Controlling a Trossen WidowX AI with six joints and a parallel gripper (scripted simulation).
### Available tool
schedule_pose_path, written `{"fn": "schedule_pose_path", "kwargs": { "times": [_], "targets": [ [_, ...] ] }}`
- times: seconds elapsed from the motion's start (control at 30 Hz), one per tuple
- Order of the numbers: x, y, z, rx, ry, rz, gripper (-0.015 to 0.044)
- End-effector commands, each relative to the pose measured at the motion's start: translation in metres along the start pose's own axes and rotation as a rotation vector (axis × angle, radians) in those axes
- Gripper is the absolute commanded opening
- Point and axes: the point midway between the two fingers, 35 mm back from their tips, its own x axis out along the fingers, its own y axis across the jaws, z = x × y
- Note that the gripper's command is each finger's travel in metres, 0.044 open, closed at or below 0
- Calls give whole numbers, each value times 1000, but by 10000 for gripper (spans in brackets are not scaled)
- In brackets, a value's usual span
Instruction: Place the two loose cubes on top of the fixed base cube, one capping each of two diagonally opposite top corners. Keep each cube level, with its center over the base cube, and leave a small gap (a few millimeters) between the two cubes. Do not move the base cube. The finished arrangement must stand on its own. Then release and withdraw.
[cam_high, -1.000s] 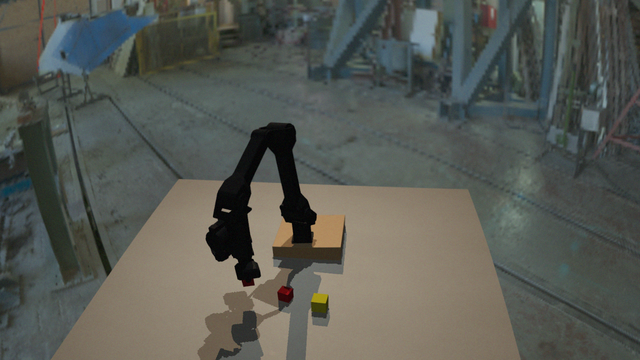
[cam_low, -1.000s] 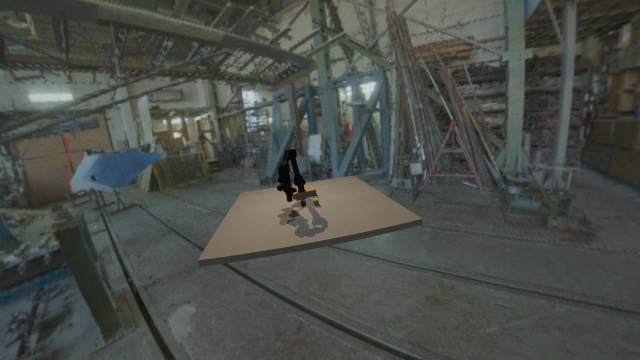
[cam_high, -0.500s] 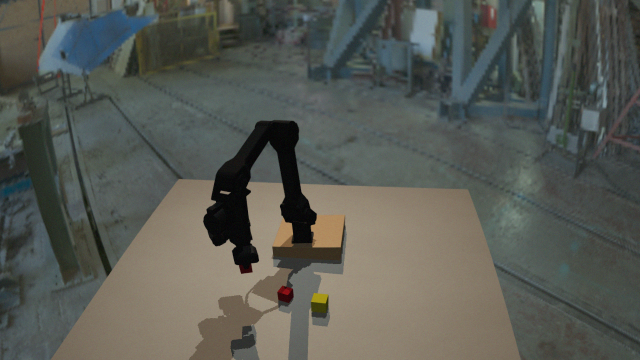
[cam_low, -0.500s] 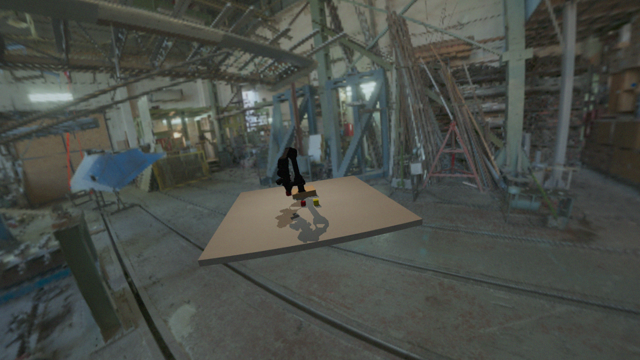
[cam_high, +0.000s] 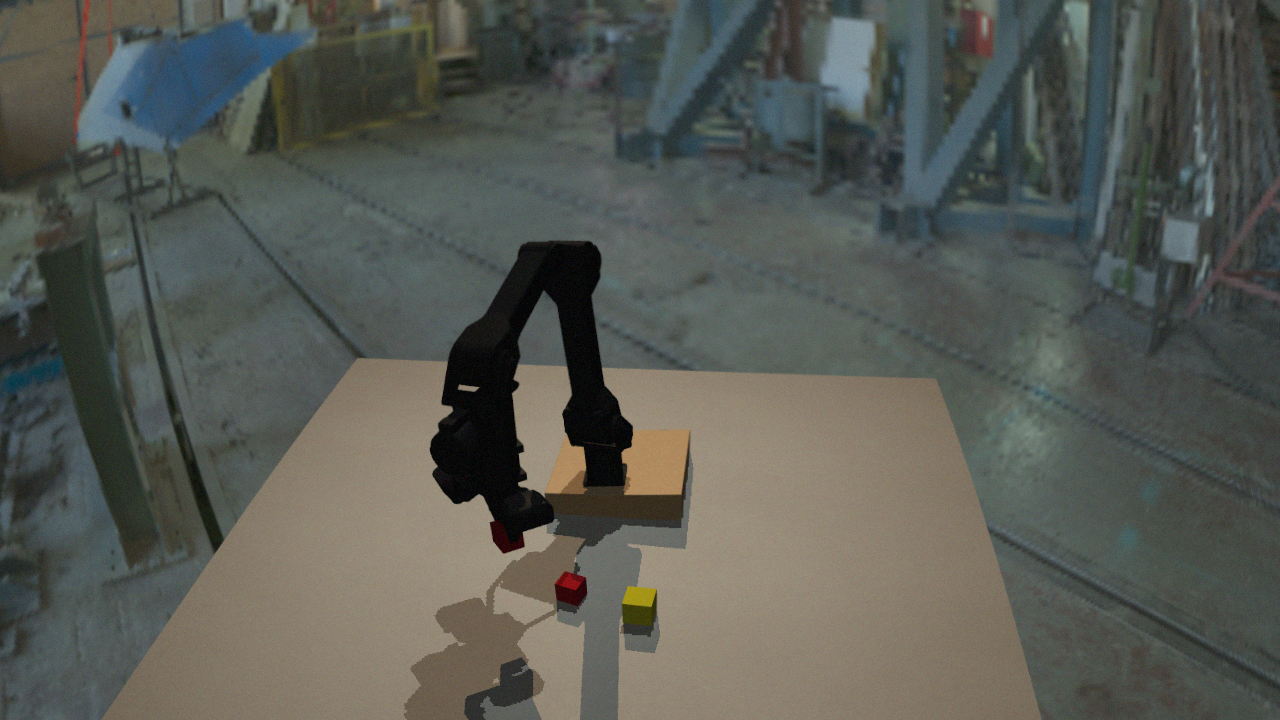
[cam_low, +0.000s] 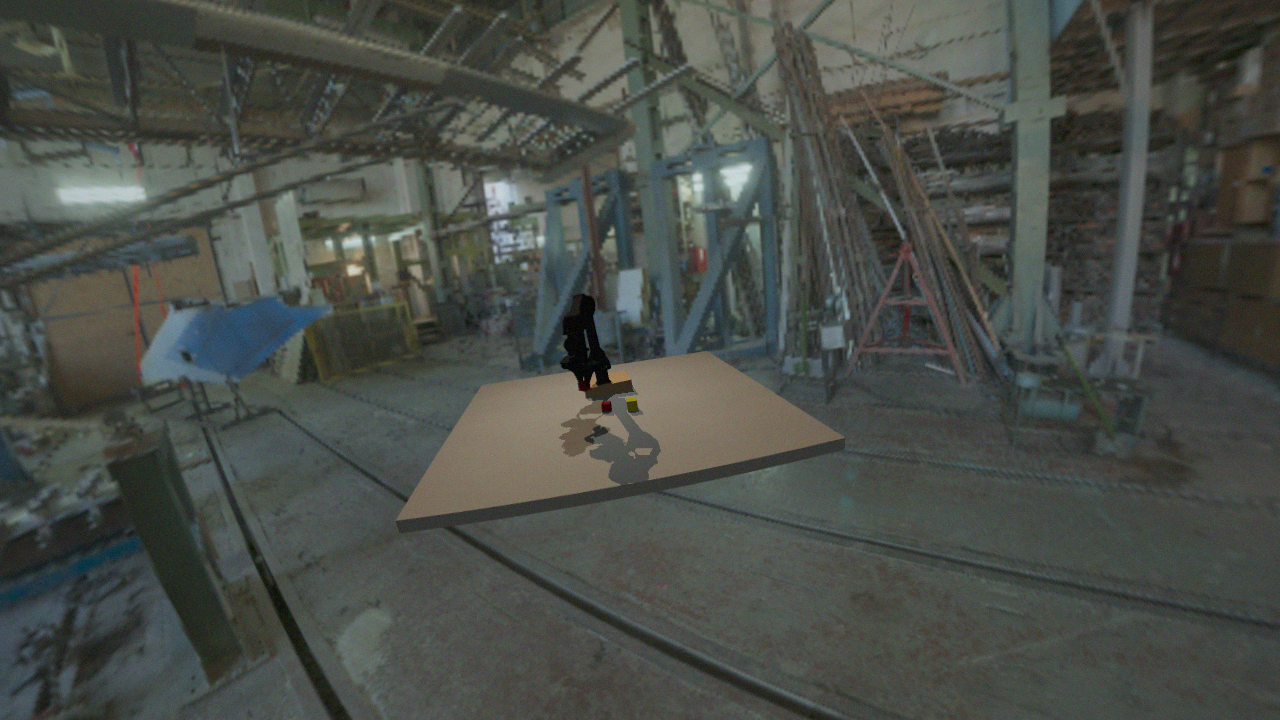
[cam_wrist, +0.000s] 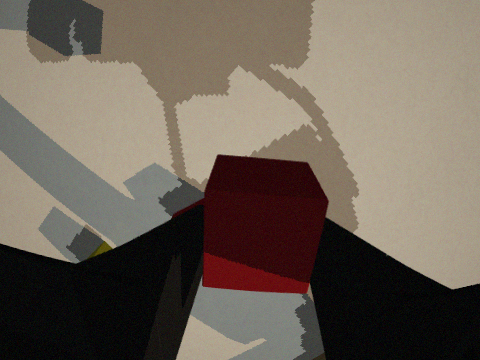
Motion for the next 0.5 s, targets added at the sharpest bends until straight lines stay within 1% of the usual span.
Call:
{"fn": "schedule_pose_path", "kwargs": {
  "times": [0.0, 0.47],
  "targets": [
    [4, 9, -8, -109, 6, 2, 105],
    [13, 42, -38, -539, 7, 8, 105]
  ]
}}
